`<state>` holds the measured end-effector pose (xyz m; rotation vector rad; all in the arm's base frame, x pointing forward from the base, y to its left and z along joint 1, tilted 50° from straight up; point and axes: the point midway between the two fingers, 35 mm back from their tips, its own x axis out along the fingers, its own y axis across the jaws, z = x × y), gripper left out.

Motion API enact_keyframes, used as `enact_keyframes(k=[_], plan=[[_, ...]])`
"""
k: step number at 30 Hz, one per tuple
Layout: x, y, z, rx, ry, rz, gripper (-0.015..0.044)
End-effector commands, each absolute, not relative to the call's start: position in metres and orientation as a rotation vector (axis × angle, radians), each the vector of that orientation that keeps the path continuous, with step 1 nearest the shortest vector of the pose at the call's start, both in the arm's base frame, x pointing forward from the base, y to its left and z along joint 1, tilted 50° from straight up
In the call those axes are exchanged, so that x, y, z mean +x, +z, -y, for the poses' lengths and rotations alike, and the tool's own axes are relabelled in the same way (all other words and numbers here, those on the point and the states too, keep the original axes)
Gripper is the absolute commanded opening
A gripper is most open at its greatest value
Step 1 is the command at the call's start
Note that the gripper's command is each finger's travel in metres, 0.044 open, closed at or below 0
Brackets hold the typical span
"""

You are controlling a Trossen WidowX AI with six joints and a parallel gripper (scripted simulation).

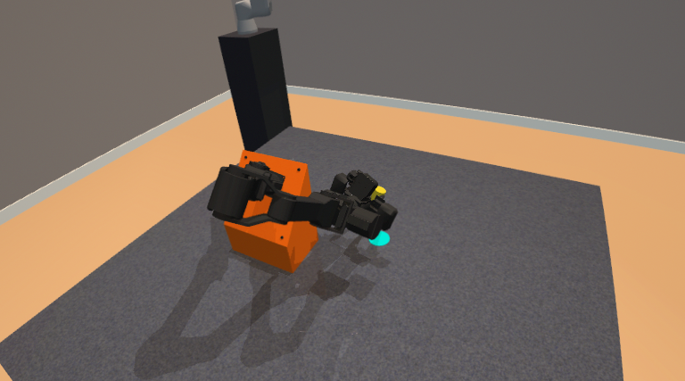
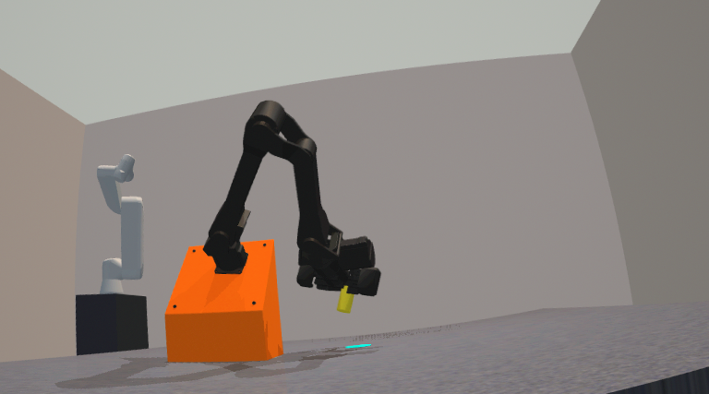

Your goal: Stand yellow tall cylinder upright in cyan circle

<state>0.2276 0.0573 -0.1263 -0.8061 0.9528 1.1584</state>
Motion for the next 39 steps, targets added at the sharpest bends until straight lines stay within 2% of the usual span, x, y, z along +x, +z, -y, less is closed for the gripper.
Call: enact_keyframes(k=[1,39], plan=[[0.228,-0.123,-0.058,-0.806,1.165,-0.912,0.0105],[0.231,-0.095,-0.054,-0.847,1.152,-0.583,0.0105]])
